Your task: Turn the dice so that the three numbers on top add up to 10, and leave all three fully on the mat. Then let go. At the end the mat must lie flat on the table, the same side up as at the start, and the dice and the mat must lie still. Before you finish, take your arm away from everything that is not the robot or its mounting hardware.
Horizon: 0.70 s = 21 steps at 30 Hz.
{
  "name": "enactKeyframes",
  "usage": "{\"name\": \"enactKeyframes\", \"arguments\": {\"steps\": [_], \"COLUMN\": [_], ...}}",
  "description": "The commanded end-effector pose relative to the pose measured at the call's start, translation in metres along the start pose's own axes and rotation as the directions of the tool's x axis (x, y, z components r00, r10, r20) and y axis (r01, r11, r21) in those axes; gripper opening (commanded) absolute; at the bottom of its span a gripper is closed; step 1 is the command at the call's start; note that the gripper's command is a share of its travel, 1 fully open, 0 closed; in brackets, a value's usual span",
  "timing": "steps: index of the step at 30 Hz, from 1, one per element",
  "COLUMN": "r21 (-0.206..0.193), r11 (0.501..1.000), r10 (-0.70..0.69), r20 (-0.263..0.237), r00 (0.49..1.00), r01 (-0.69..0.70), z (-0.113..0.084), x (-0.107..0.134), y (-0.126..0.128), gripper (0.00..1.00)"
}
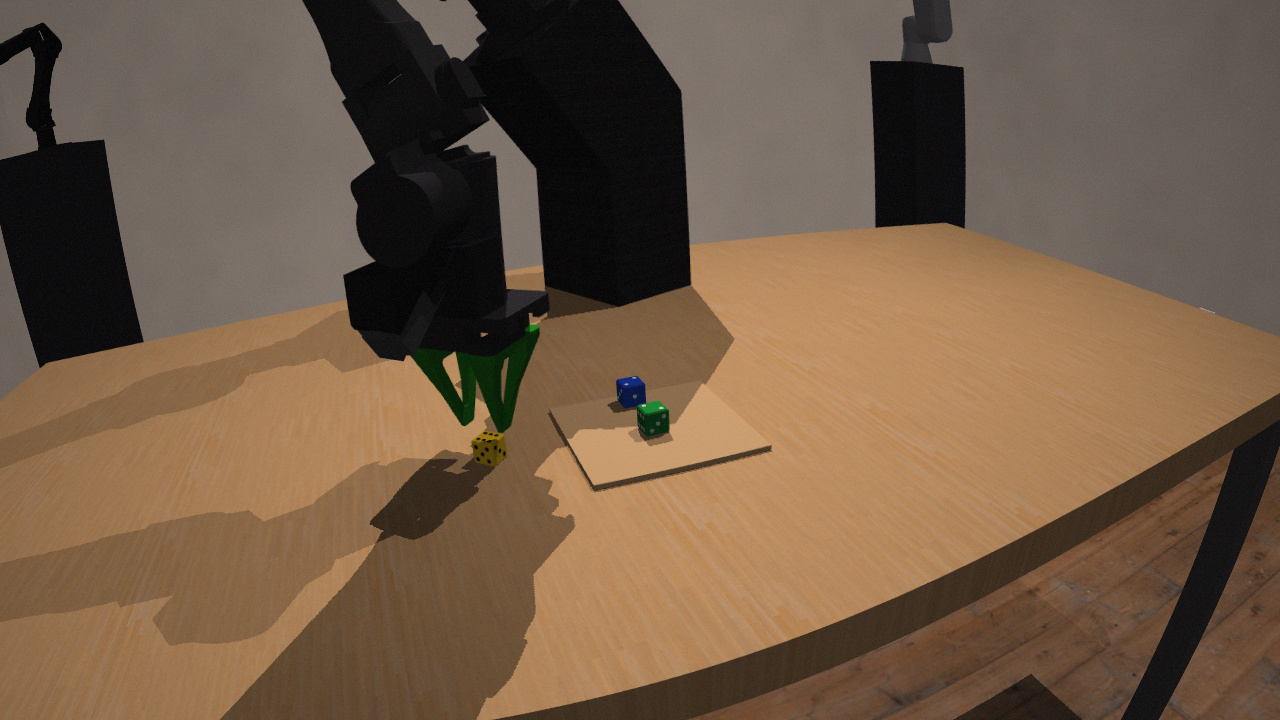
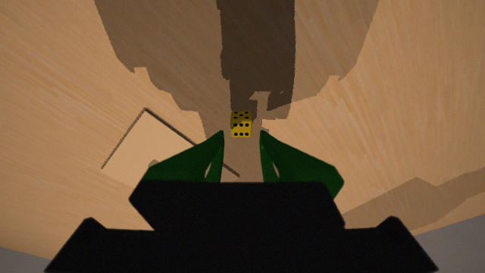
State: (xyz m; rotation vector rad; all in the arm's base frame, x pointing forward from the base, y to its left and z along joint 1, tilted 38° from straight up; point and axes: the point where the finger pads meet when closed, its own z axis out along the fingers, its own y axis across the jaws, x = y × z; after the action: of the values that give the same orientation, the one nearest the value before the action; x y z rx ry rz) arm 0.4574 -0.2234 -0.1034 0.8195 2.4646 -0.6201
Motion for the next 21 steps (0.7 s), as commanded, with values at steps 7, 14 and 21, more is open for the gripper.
{"name": "enactKeyframes", "arguments": {"steps": [7,14,21], "r21": [-0.005,-0.005,-0.005], "r11": [1.0,1.0,1.0], "r10": [-0.016,-0.018,-0.018], "r20": [0.004,0.003,0.003], "r00": [1.0,1.0,1.0], "r01": [0.016,0.018,0.018], "z": [-0.0008,-0.0013,-0.0013], "x": [-0.0062,-0.0058,-0.0063], "y": [0.0038,0.0042,0.0043], "gripper": [0.34,0.34,0.34]}}
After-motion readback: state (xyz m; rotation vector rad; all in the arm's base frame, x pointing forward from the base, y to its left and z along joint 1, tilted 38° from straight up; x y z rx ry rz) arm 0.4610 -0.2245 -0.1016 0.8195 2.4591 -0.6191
